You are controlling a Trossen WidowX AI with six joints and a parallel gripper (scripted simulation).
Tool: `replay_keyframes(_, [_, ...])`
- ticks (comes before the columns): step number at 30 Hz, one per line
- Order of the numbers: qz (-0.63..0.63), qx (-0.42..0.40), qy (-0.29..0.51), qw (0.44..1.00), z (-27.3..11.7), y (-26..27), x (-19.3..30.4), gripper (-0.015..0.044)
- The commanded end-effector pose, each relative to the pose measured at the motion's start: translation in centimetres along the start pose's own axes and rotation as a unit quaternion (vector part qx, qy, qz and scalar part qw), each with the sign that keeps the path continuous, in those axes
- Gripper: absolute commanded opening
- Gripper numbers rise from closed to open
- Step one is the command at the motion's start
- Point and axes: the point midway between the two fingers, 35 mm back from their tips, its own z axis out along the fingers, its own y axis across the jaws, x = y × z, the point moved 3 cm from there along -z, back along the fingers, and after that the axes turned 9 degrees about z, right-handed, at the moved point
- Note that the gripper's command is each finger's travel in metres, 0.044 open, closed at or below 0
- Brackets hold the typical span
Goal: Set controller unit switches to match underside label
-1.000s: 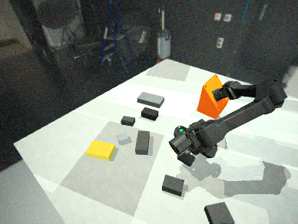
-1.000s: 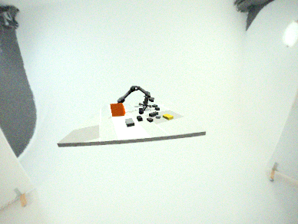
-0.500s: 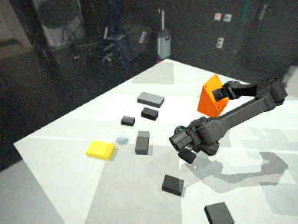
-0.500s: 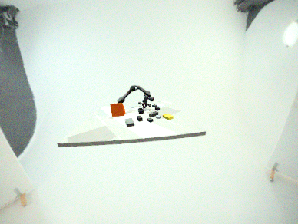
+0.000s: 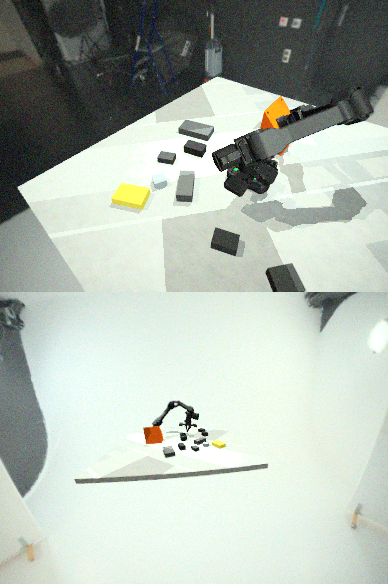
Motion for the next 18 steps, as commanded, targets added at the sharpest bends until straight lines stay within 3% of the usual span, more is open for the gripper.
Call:
replay_keyframes(1, [-0.007,0.038,-0.013,0.999,0.0,1.4,2.3,0.0000])
replay_keyframes(18, [-0.044,0.227,-0.025,0.973,2.4,10.7,9.0,0.0000])
